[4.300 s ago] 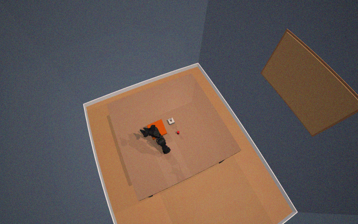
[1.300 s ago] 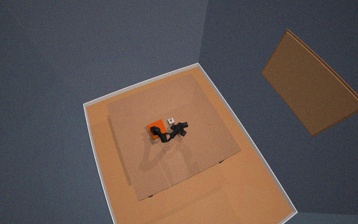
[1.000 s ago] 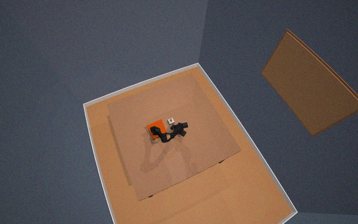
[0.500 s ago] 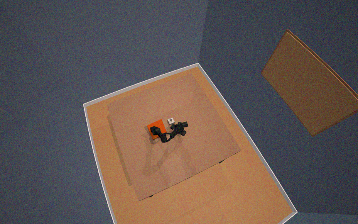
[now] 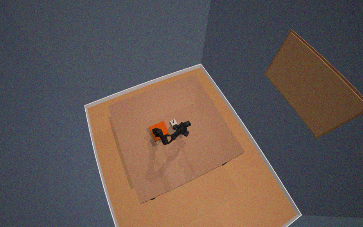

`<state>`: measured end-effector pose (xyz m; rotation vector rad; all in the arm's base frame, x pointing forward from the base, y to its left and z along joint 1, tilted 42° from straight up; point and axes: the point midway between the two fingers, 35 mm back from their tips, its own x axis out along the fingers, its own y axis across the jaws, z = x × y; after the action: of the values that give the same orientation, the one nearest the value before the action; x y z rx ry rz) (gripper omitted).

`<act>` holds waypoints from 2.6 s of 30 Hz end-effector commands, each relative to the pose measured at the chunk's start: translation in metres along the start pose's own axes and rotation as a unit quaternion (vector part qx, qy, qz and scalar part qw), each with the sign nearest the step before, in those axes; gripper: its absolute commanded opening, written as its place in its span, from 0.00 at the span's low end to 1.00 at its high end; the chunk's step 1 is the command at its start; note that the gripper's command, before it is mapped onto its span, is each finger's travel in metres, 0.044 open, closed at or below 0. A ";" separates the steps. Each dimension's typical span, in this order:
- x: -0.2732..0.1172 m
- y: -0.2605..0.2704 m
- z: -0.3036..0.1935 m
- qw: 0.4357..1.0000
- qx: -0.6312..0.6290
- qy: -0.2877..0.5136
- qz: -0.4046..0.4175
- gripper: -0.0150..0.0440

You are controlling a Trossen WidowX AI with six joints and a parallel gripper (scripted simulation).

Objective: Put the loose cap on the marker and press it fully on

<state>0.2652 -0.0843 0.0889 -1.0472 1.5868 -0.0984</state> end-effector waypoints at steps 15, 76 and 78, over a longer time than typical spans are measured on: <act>-0.023 0.026 0.026 1.000 0.001 -0.010 0.008 0.25; -0.060 0.155 0.081 1.000 0.002 -0.003 0.004 0.25; -0.057 0.155 0.082 1.000 0.002 -0.003 0.004 0.25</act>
<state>0.2417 0.0867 0.0198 -1.0300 1.5835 -0.0940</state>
